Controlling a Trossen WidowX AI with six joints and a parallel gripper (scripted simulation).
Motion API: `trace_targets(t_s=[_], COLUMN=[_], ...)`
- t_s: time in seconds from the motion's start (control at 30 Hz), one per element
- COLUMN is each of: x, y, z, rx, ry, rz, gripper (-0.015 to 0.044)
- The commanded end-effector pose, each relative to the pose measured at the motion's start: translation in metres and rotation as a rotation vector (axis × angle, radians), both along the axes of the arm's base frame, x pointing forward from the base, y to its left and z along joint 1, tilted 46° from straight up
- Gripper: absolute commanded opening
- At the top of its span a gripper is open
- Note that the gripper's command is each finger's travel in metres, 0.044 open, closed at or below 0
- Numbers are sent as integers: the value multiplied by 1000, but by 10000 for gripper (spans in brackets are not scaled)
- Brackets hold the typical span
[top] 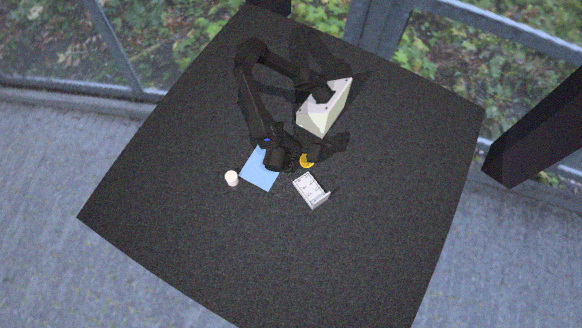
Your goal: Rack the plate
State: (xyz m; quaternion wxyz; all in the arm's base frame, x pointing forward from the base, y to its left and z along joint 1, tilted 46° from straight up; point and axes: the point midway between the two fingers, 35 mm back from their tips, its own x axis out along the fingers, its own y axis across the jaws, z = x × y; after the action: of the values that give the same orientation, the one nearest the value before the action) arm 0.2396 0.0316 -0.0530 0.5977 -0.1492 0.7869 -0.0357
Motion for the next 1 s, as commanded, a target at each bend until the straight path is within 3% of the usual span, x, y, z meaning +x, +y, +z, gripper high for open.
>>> trace_targets(t_s=[0.0,0.97], x=[-2,2], y=[-3,-25], z=[-7,-34], rx=[87,599], ry=[21,-123], rz=[54,531], gripper=[0,0])
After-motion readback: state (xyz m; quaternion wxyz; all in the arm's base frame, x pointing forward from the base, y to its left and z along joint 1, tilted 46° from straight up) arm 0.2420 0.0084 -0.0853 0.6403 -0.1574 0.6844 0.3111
